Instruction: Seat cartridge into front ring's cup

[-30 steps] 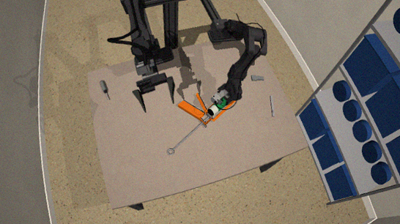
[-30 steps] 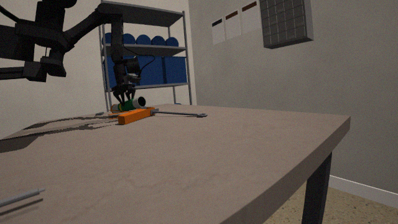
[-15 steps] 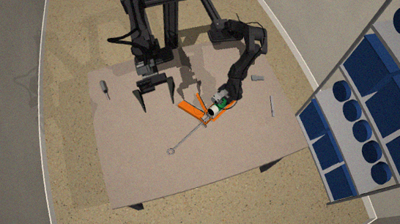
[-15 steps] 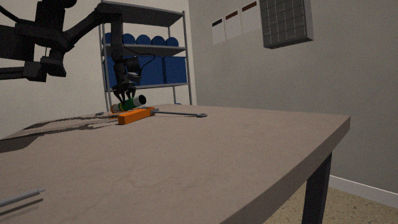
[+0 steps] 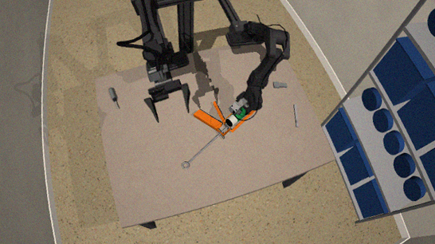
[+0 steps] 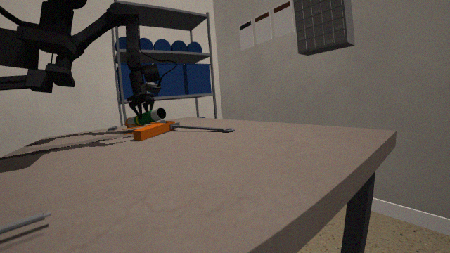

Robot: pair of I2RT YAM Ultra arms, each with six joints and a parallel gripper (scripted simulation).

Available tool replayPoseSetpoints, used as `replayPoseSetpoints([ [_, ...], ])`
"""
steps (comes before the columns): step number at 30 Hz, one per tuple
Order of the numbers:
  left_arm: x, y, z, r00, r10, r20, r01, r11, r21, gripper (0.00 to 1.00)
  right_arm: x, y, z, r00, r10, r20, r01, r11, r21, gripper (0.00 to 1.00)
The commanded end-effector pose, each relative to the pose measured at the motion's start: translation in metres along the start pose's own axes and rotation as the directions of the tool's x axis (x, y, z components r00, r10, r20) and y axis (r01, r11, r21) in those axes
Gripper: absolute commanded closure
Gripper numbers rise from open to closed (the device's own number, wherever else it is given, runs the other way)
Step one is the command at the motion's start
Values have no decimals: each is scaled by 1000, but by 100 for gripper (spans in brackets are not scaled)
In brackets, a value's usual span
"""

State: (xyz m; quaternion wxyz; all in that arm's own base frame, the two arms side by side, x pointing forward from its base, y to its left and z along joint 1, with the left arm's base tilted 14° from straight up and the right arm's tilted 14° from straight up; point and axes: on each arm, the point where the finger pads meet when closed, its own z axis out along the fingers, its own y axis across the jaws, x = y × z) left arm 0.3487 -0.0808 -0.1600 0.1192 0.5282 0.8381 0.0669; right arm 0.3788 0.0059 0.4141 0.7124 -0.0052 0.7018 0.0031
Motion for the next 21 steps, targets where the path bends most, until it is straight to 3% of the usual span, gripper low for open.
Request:
replayPoseSetpoints([
  [1,-22,15,-7,999,18,44,-16,999,-43,100,-30,4,-13,998,-8,65,9,1000,-17,0],
  [4,-33,24,-14,997,22,77,-17,998,-66,100,-30,4,-13,998,-8,65,9,1000,-17,0],
  [21,-27,22,-12,998,22,50,-19,998,-64,100,-30,4,-13,998,-8,65,9,1000,-17,0],
])
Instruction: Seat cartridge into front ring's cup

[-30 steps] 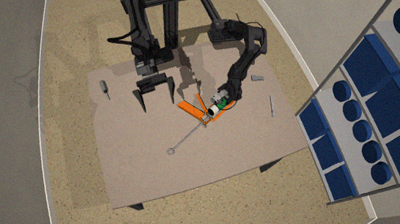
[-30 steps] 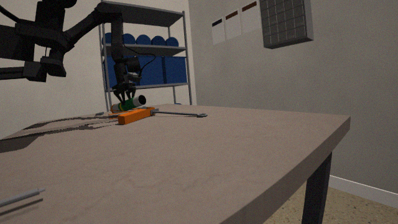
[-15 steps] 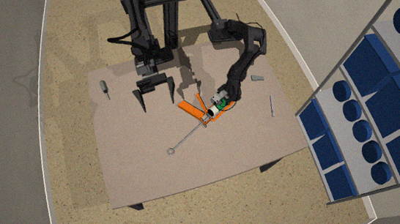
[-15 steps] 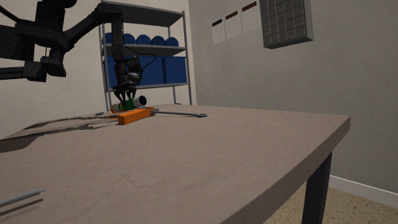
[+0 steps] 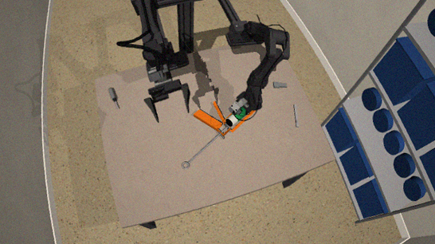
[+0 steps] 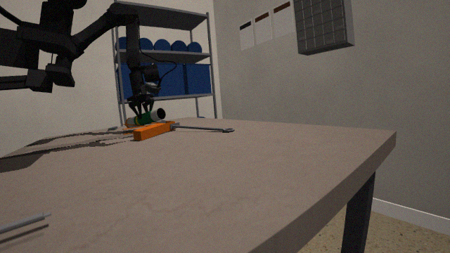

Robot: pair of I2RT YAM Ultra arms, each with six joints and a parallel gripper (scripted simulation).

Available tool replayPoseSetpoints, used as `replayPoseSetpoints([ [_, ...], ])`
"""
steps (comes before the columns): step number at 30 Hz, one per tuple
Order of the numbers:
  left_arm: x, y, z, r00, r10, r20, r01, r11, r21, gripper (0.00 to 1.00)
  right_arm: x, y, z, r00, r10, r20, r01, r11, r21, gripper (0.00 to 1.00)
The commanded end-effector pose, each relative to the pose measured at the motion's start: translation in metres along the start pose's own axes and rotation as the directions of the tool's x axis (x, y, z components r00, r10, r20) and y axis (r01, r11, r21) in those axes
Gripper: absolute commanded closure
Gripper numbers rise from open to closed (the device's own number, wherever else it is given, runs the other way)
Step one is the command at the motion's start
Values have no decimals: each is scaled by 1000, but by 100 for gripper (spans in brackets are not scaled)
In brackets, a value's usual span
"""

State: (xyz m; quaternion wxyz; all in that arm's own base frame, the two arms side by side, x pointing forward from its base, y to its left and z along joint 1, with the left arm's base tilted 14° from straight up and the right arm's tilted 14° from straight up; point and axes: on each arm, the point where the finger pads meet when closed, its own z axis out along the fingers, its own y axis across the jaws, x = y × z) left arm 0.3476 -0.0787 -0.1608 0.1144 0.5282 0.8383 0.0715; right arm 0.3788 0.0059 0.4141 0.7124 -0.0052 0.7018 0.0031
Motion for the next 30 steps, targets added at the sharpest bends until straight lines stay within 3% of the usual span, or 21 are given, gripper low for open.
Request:
replayPoseSetpoints([
  [1,-30,23,-13,998,20,67,-16,998,-60,100,-30,4,-13,998,-8,65,9,1000,-17,0],
  [16,-25,16,-8,998,21,54,-19,999,-44,100,-30,4,-13,998,-8,65,9,1000,-17,0],
  [19,-11,6,1,1000,14,-4,-14,1000,-19,100,-30,4,-13,998,-8,65,9,1000,-17,0],
  [30,-17,12,-2,1000,9,-17,-10,999,-32,100,-30,4,-13,998,-8,65,9,1000,-17,0],
])
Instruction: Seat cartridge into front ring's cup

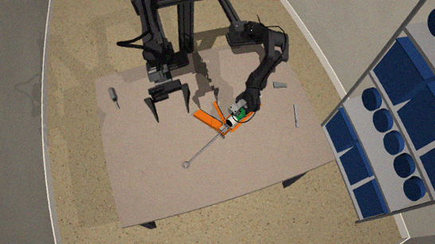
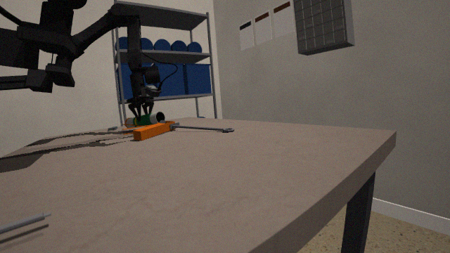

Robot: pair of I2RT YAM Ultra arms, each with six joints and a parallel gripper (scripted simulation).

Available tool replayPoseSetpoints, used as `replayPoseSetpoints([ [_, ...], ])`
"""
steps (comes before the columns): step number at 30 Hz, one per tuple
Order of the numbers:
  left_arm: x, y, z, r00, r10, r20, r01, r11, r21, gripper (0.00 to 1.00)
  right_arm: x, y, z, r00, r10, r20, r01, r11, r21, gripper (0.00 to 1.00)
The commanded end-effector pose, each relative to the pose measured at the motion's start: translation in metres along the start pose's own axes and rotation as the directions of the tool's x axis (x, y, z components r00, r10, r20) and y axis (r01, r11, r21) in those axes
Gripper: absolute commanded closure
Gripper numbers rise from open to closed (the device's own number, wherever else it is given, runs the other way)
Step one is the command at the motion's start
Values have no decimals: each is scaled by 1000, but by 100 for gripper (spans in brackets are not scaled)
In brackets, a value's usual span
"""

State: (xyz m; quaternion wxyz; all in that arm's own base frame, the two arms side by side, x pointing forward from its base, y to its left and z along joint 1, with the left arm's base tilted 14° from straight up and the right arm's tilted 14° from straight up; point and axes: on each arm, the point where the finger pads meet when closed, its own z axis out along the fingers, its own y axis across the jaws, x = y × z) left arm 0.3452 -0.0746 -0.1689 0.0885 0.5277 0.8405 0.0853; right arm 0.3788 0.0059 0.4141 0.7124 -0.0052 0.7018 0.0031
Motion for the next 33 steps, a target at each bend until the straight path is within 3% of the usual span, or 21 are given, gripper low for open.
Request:
replayPoseSetpoints([
  [1,-24,17,-12,999,4,53,-2,999,-43,100,-30,4,-13,998,-8,65,9,1000,-17,0],
  [7,-16,9,-2,1000,4,-2,-4,1000,-26,100,-30,4,-13,998,-8,65,9,1000,-17,0],
  [33,-34,25,-10,1000,10,30,-8,998,-68,100,-30,4,-13,998,-8,65,9,1000,-17,0],
])
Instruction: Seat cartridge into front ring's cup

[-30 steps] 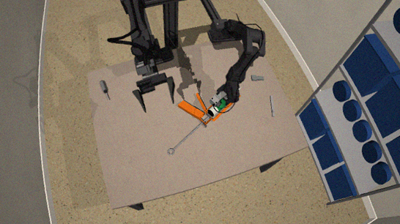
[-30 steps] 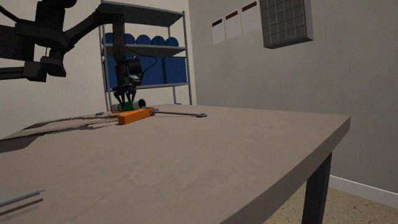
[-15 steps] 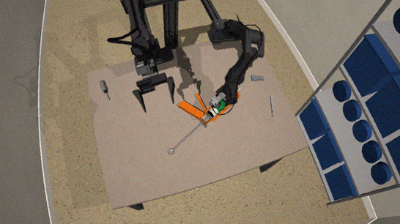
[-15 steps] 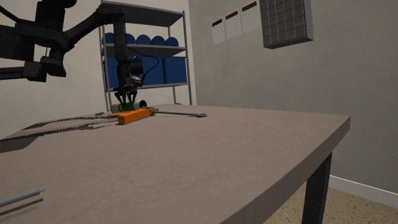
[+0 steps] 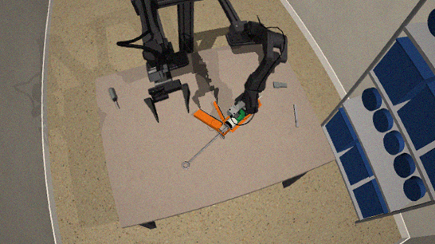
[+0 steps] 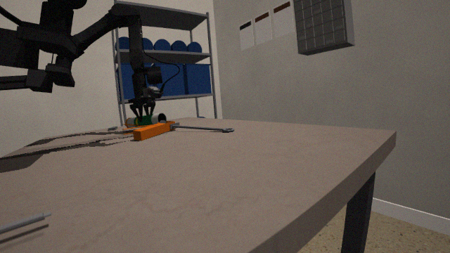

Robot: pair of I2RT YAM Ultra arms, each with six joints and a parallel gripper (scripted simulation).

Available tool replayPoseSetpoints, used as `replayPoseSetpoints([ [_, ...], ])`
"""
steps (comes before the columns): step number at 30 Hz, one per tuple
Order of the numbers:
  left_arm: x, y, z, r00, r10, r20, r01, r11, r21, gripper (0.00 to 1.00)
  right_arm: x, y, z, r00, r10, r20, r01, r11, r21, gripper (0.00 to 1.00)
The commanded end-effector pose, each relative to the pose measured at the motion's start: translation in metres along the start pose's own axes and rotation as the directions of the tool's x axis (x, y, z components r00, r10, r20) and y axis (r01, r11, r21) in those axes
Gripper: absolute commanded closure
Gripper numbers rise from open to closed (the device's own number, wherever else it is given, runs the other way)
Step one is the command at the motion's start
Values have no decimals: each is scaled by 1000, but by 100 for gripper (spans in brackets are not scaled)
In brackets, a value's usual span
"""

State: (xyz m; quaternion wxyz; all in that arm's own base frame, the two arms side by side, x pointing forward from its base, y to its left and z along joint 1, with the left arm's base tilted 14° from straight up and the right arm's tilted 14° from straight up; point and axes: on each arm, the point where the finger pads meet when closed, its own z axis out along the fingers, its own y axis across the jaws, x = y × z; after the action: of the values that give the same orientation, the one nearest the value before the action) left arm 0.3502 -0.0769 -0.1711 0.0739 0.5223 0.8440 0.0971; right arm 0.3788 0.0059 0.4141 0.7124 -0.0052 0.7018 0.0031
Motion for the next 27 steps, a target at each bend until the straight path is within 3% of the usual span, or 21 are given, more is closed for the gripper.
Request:
replayPoseSetpoints([
  [1,-29,22,-14,998,18,68,-14,998,-64,100,-30,4,-13,998,-8,65,9,1000,-17,0],
  [14,0,-7,-2,1000,31,-7,-31,1000,0,100,-30,4,-13,998,-8,65,9,1000,-17,0],
  [24,-13,6,-8,999,18,36,-17,1000,-21,100,-30,4,-13,998,-8,65,9,1000,-17,0],
  [27,-11,6,-1,1000,12,-2,-12,1000,-21,100,-30,4,-13,998,-8,65,9,1000,-17,0],
])
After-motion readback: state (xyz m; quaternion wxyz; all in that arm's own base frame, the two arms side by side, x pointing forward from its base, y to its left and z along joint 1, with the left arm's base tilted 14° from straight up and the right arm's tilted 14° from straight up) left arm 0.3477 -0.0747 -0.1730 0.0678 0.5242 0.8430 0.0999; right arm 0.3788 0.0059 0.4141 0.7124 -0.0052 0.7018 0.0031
